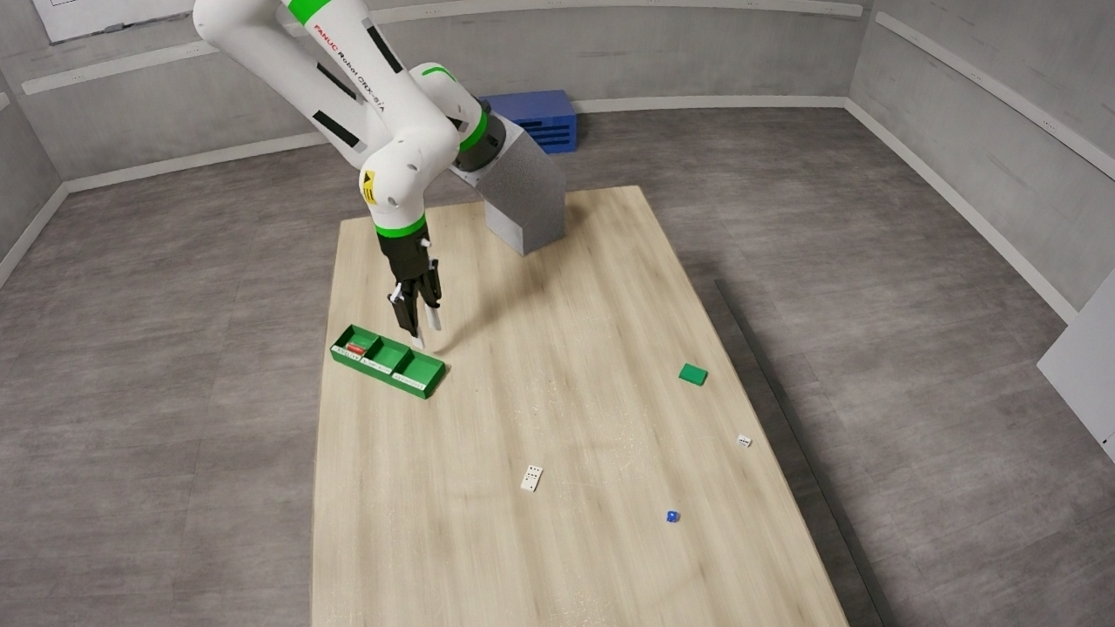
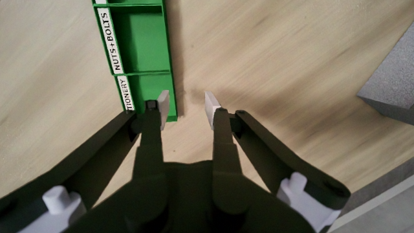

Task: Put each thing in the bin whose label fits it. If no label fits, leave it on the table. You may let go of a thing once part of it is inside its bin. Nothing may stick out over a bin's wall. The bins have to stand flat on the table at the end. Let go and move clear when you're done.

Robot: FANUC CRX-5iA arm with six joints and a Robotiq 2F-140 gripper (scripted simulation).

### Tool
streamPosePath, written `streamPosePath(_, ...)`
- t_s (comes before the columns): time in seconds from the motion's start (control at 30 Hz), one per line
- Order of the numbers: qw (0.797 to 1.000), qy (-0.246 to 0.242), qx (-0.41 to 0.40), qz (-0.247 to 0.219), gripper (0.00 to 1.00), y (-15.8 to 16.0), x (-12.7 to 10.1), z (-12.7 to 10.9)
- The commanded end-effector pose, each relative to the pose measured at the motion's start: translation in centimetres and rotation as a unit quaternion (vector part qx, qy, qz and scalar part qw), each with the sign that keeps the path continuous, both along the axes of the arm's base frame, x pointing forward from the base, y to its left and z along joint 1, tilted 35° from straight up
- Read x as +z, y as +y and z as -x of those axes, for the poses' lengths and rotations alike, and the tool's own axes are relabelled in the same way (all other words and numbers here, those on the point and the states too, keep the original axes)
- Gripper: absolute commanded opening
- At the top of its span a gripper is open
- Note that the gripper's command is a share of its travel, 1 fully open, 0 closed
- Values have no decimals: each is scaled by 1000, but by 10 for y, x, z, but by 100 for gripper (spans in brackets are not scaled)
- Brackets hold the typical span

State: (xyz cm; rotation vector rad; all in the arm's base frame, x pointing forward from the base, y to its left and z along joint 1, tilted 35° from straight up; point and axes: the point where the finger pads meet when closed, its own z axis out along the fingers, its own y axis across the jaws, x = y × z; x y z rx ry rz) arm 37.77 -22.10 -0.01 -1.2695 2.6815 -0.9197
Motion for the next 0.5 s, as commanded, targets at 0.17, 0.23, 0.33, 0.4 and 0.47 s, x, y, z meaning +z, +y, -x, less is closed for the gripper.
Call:
streamPosePath(0.17, 1000, -3, -5, 8, 40, 68, -32, -27)
streamPosePath(0.23, 1000, -3, -5, 8, 40, 82, -39, -33)
streamPosePath(0.33, 1000, -3, -5, 8, 40, 103, -49, -41)
streamPosePath(0.4, 1000, -3, -5, 8, 40, 103, -49, -41)
streamPosePath(0.47, 1000, -3, -5, 8, 40, 117, -56, -47)
